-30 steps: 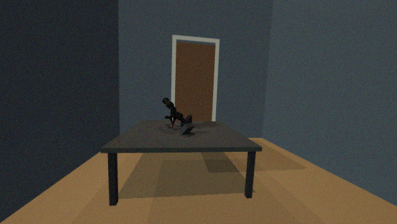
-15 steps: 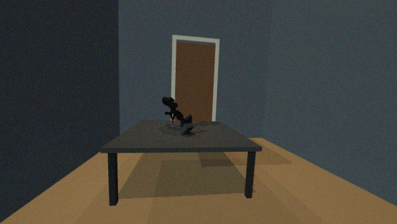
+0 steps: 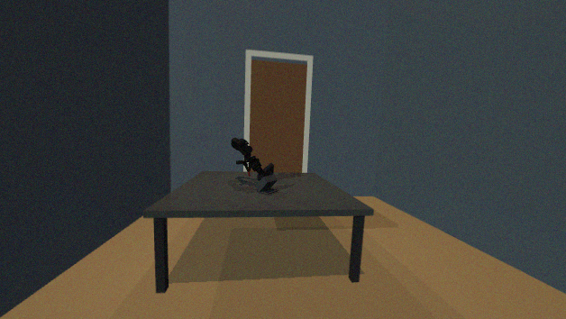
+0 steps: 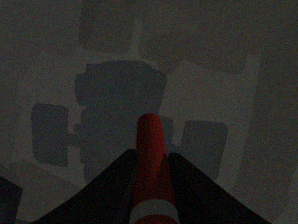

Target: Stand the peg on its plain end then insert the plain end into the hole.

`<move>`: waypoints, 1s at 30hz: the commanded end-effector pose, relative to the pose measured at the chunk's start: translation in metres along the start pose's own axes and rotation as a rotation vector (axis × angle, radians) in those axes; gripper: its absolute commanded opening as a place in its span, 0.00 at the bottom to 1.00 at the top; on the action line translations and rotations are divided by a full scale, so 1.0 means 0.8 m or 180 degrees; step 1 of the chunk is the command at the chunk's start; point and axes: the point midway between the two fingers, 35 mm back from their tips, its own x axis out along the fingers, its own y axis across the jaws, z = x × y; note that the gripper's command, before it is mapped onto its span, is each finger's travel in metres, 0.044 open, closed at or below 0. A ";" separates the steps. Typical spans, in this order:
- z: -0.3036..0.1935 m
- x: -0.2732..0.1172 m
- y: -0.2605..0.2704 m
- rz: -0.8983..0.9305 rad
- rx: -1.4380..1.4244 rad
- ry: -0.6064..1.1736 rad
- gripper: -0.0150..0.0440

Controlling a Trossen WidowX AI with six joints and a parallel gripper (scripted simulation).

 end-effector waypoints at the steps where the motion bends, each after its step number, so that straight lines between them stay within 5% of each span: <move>1: 0.007 0.002 0.003 0.0087 -0.0029 -0.0080 0.25; 30: 0.077 -0.005 0.013 0.0588 -0.0292 -0.1040 0.25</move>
